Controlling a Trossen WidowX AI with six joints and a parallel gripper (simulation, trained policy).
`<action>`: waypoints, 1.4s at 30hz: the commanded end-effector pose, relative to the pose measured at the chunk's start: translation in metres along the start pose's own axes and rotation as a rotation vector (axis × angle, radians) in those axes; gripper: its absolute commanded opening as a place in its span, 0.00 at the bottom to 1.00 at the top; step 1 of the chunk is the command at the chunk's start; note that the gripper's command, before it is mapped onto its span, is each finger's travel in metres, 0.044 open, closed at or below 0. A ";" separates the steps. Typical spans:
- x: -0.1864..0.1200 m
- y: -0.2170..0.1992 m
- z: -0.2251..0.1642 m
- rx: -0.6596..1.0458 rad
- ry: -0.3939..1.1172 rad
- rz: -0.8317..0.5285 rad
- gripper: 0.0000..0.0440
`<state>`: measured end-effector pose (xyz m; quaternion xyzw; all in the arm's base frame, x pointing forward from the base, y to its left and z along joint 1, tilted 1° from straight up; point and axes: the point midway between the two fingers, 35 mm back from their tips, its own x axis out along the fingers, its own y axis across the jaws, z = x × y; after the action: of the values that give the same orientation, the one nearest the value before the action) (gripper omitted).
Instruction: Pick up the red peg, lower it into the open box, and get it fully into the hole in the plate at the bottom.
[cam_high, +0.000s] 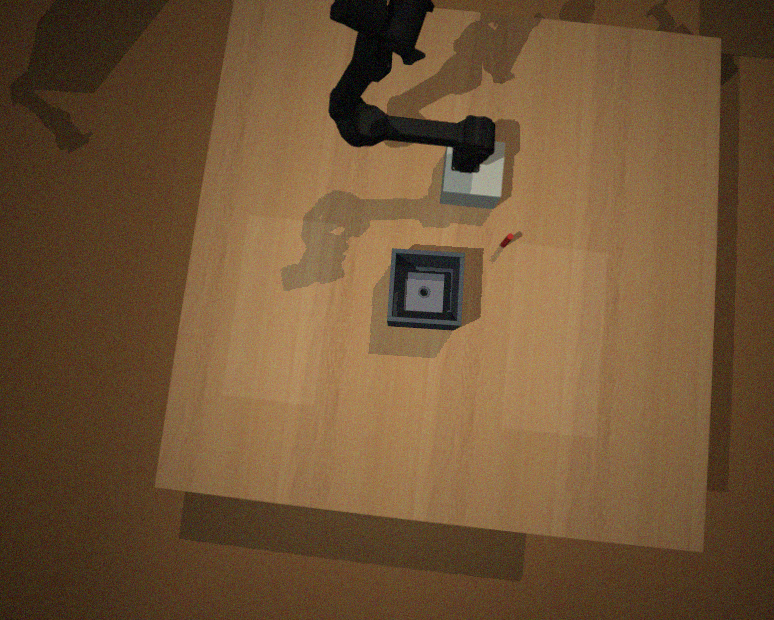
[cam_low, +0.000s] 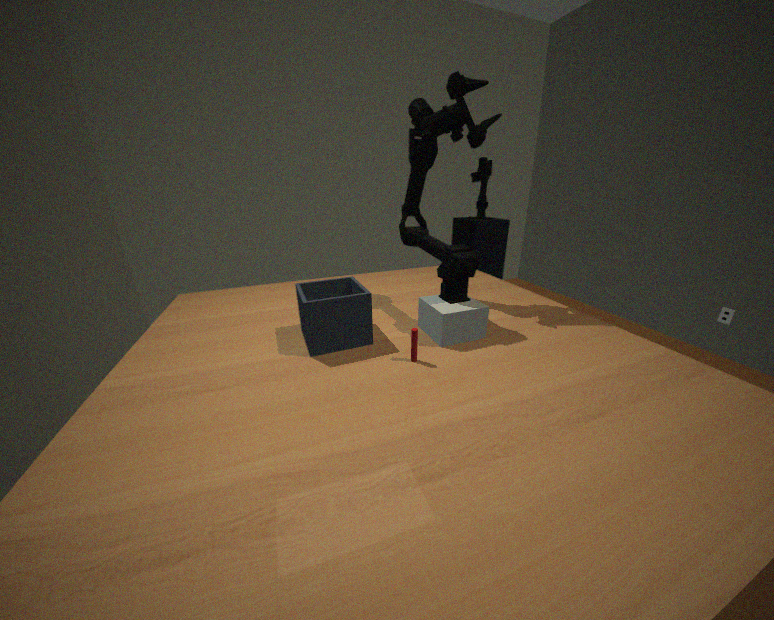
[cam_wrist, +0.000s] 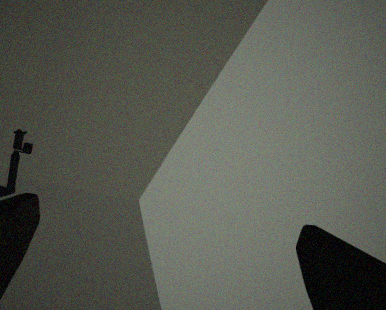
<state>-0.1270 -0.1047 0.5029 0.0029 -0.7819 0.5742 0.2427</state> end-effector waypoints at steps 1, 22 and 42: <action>0.007 0.004 -0.020 0.121 0.088 0.004 1.00; 0.014 0.035 -0.118 0.669 0.560 -0.097 1.00; -0.023 0.073 -0.206 1.111 1.016 -0.389 1.00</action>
<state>-0.0611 0.0859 0.4813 -0.0117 -0.2081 0.7683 0.6052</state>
